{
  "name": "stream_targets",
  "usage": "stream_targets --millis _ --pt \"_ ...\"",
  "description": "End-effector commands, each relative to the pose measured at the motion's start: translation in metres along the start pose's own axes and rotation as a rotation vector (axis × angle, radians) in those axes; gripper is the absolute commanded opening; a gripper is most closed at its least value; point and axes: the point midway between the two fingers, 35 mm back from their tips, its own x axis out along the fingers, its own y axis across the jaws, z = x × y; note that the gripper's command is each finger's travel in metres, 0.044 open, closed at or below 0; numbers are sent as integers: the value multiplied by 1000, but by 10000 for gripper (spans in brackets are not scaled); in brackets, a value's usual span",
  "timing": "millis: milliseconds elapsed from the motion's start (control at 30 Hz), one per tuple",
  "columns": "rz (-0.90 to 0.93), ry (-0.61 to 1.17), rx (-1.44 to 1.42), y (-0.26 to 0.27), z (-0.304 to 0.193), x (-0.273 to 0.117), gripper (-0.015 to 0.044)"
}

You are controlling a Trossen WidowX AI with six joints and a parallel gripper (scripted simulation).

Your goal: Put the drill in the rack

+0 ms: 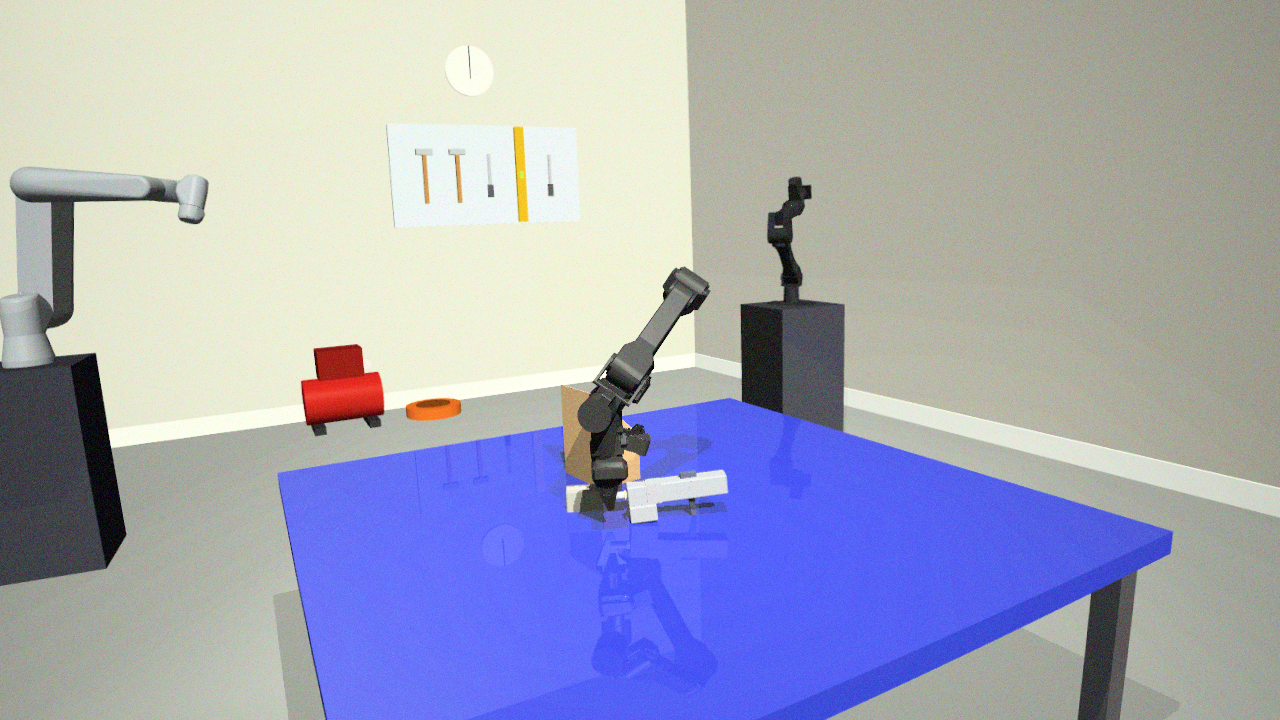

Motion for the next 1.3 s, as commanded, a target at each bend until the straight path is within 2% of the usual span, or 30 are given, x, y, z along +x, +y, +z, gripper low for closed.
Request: stream_targets --millis 0,600,1100,1267 --pt "13 -6 9 4 3 10 440" --pt "15 -9 8 6 8 28 440" --pt "8 -4 1 3 7 25 46" --pt "8 -4 1 3 7 25 13"
